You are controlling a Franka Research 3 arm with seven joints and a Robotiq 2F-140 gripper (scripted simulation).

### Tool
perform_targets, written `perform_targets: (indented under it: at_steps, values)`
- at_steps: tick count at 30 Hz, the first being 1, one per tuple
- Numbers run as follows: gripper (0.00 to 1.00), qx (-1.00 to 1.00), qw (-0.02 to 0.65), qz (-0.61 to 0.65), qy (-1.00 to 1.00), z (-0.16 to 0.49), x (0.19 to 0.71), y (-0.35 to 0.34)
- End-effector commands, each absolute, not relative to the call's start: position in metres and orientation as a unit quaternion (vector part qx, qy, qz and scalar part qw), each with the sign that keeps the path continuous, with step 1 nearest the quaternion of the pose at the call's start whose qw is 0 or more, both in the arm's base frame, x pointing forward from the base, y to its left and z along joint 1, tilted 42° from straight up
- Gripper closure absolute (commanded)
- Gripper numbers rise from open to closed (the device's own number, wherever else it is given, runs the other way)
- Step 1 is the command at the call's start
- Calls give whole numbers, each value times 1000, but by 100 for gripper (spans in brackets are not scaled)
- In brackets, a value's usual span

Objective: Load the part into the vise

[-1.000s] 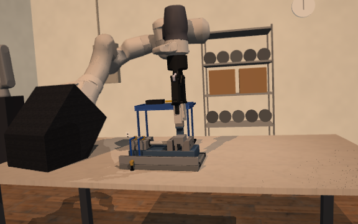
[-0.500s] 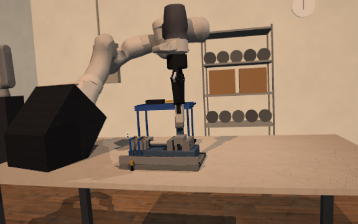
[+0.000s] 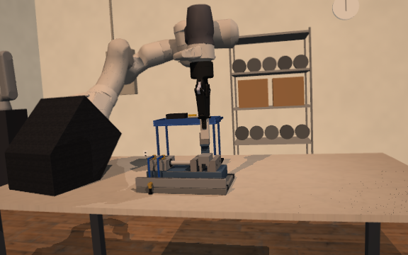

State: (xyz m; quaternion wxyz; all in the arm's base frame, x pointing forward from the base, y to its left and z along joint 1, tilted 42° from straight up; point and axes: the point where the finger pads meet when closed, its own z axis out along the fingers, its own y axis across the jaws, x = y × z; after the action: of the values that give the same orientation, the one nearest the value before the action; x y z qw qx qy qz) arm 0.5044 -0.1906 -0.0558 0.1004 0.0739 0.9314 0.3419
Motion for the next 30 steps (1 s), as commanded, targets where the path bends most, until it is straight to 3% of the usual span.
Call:
perform_targets:
  at_steps: [1, 30]
  values:
    - [100, 76, 98, 343, 931, -55, 502, -191]
    - [100, 74, 99, 343, 931, -84, 498, -224]
